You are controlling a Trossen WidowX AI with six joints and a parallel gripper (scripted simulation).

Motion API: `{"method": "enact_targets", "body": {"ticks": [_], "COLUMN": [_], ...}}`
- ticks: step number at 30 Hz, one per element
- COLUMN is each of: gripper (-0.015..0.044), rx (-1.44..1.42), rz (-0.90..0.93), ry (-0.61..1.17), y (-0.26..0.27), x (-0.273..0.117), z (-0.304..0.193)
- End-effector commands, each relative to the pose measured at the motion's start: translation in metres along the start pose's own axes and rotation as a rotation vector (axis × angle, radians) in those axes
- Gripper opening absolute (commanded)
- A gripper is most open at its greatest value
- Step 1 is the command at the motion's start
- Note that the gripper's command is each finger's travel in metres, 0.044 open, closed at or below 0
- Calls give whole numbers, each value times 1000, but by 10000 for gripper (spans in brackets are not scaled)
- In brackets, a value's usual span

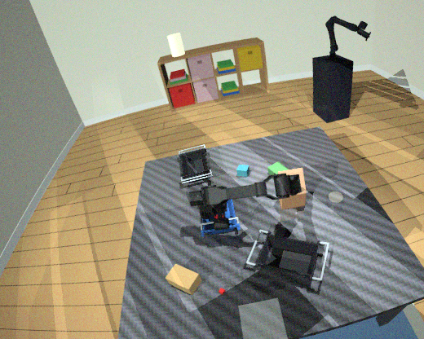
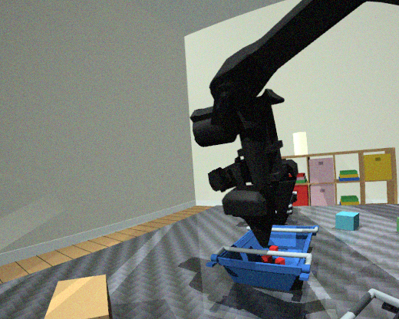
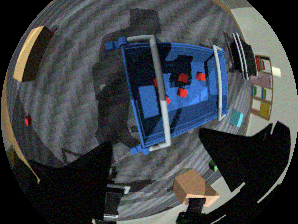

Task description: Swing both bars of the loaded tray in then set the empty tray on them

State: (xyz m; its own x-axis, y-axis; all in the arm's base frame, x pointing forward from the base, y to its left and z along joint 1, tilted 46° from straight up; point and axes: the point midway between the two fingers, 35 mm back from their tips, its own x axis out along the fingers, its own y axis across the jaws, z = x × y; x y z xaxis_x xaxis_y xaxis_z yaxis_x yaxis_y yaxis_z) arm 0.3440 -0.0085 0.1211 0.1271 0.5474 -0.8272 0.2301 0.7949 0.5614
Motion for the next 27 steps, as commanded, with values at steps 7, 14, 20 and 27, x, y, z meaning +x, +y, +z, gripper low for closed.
{"method": "enact_targets", "body": {"ticks": [7, 14, 20, 27], "gripper": [440, 440, 440, 440], "rx": [114, 221, 329, 423], "rz": [-59, 23, 132, 222], "ry": [-61, -83, -49, 23], "y": [81, 118, 125, 119], "x": [1, 3, 3, 2], "z": [-102, -182, -246, -288]}}
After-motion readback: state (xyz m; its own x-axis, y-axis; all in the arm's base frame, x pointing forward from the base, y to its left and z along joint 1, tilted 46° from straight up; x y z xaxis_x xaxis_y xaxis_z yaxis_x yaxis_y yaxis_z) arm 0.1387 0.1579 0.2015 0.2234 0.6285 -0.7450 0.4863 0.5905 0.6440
